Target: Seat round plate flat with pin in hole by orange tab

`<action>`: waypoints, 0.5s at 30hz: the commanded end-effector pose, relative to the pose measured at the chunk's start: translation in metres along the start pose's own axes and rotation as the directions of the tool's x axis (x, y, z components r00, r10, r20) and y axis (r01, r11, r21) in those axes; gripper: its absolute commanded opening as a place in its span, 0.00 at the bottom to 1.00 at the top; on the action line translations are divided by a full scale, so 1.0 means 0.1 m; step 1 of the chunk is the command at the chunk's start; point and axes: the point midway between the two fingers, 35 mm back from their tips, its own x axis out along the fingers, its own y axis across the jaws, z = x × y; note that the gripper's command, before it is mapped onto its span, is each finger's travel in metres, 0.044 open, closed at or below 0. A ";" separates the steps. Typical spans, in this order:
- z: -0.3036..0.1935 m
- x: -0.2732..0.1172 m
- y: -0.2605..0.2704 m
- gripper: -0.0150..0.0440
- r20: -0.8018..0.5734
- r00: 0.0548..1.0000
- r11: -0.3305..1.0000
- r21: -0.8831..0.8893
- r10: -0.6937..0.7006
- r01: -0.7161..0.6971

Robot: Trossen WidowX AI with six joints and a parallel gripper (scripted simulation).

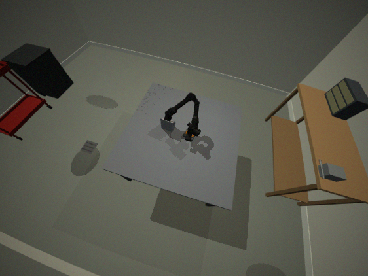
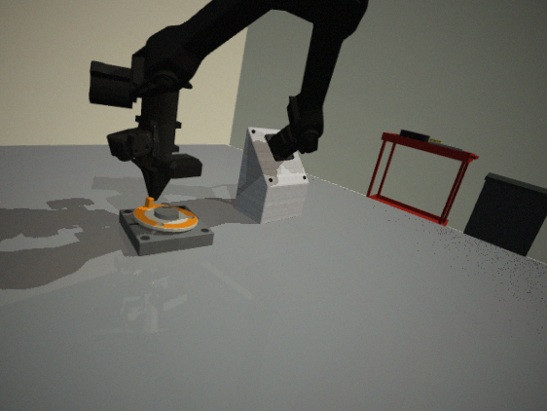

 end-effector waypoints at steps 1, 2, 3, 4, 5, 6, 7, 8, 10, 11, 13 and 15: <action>0.08 -0.01 0.01 0.25 0.006 1.000 1.000 -0.003 0.003 -0.003; 0.09 -0.01 0.01 0.25 0.006 1.000 1.000 -0.003 0.003 -0.003; 0.10 -0.01 0.01 0.25 0.006 1.000 1.000 -0.003 0.003 -0.003; 0.11 -0.01 0.01 0.25 0.006 1.000 1.000 -0.003 0.003 -0.003; 0.12 -0.01 0.01 0.25 0.006 1.000 1.000 -0.003 0.003 -0.003; 0.14 -0.01 0.01 0.25 0.006 1.000 1.000 -0.003 0.003 -0.003; 0.15 -0.01 0.02 0.25 0.006 1.000 1.000 -0.003 0.003 -0.003; 0.16 -0.01 0.02 0.25 0.006 1.000 1.000 -0.003 0.003 -0.003; 0.19 -0.02 0.03 0.25 0.006 1.000 1.000 -0.003 0.003 -0.003; 0.20 -0.02 0.03 0.25 0.006 1.000 1.000 -0.003 0.003 -0.003; 0.23 -0.02 0.04 0.25 0.006 1.000 1.000 -0.003 0.003 -0.003; 0.25 -0.02 0.05 0.25 0.006 1.000 1.000 -0.003 0.003 -0.003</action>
